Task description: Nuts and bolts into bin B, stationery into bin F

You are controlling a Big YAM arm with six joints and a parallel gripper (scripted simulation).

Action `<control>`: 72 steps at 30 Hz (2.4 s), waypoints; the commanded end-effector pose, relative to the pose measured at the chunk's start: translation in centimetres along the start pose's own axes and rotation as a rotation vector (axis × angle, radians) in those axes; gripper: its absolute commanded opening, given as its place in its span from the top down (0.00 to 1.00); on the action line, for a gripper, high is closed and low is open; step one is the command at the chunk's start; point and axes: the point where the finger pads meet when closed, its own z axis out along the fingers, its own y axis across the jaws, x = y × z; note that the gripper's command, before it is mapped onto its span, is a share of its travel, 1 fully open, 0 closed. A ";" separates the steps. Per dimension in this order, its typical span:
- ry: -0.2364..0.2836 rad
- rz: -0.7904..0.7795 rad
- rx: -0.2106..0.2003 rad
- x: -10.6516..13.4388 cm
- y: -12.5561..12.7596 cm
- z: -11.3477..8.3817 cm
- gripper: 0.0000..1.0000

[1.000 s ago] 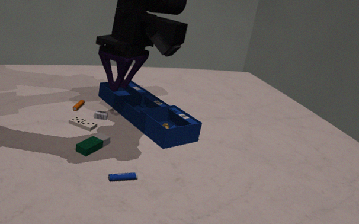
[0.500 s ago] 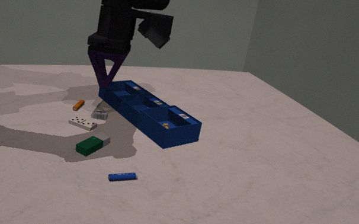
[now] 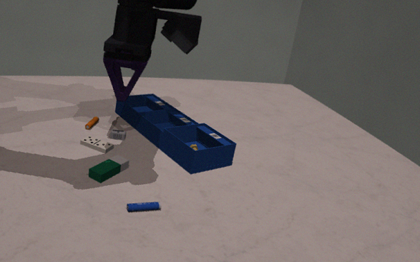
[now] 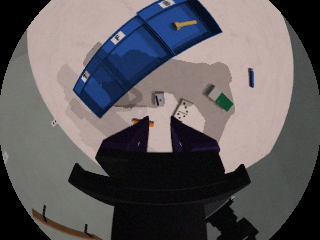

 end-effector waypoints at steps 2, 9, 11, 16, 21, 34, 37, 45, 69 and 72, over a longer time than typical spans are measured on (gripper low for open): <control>-0.021 0.006 -0.018 -1.0 0.7 -0.7 0.72; -0.021 0.006 -0.018 -1.0 0.7 -0.8 0.72; -0.021 0.006 -0.018 -1.0 0.8 -0.8 0.72; -0.032 0.018 -0.029 -1.9 1.2 -1.4 0.72; -0.030 0.023 -0.027 -2.2 0.9 -1.3 0.72; -0.018 0.013 -0.017 -1.3 0.0 -1.0 0.72; -0.014 0.009 -0.013 -0.8 -0.2 -0.9 0.72; 0.001 -0.001 -0.002 -0.1 -0.3 0.6 0.72; -0.004 -0.005 -0.006 -0.9 0.7 5.8 0.72; -0.016 0.009 -0.014 -1.4 0.7 6.3 0.72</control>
